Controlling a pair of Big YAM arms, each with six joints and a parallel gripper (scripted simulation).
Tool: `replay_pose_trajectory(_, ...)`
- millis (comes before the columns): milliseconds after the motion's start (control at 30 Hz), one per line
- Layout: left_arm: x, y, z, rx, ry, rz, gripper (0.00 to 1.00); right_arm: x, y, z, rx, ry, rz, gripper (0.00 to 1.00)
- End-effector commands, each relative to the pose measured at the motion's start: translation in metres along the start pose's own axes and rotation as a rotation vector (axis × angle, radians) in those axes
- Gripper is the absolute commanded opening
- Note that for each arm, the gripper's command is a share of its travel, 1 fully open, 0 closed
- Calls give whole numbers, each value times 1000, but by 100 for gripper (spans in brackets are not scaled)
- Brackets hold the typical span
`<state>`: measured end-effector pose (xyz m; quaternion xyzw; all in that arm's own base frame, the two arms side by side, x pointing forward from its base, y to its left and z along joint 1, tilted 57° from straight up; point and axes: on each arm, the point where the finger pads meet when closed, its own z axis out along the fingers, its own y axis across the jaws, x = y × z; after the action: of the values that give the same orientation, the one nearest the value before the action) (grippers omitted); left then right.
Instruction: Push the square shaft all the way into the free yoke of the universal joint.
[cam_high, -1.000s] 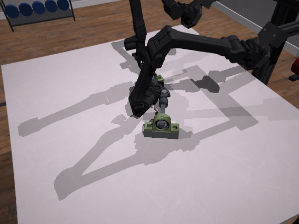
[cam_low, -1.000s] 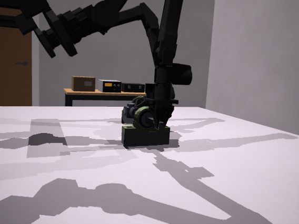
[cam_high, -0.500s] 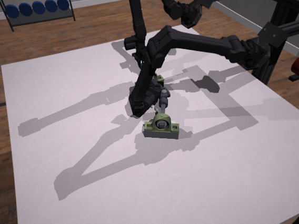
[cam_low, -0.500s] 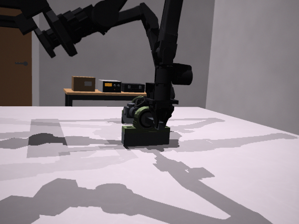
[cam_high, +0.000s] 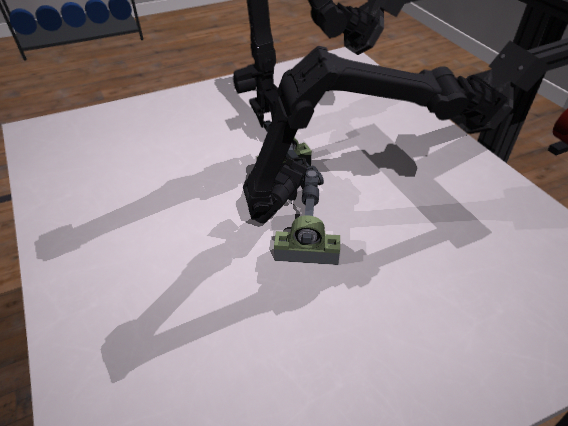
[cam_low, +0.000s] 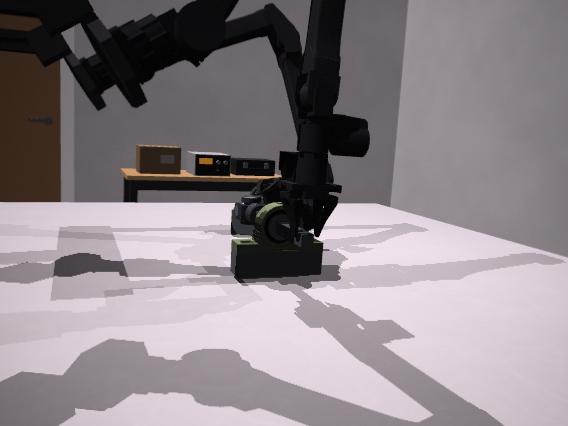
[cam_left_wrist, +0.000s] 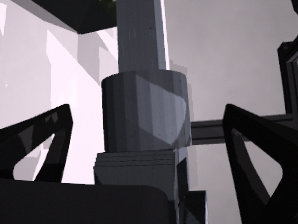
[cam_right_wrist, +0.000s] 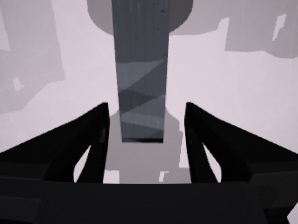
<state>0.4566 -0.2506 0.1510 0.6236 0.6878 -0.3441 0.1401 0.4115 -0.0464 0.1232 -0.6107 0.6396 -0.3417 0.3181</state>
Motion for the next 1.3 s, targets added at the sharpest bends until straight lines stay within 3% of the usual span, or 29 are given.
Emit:
replay_pose_trajectory(0,-13,-4,-17,-25,-7,36,93,6,1,-9,-1,11,-7,47)
replay_pose_trajectory(100,-14,-1,-27,-41,-13,37,93,6,1,-15,-1,11,-7,47)
replay_pose_trajectory(167,-16,-1,-29,-46,-14,41,93,6,6,-18,9,11,-8,64)
replay_pose_trajectory(400,-9,4,-35,-32,-8,27,93,5,16,-54,10,10,4,64)
replay_pose_trajectory(600,-15,1,-52,-45,-10,41,93,0,7,-47,10,0,0,64)
replay_pose_trajectory(633,-3,9,-45,-19,-3,14,93,0,6,-47,12,0,0,64)
replay_pose_trajectory(667,-10,4,-62,-38,-6,31,93,0,6,-47,13,0,0,64)
replay_pose_trajectory(767,3,13,-64,-4,3,-1,93,0,6,-46,12,0,0,64)
replay_pose_trajectory(900,-6,0,-53,9,6,17,93,0,6,-46,12,0,0,64)
replay_pose_trajectory(1000,3,-1,-41,42,13,-3,93,0,6,-46,12,0,0,64)
replay_pose_trajectory(1033,8,5,-46,21,6,-21,100,0,6,-46,12,0,0,64)
replay_pose_trajectory(1133,10,9,-46,7,9,-35,100,0,3,-49,25,0,-1,64)
replay_pose_trajectory(1267,5,20,-92,-157,13,3,100,0,3,-49,25,0,-1,64)
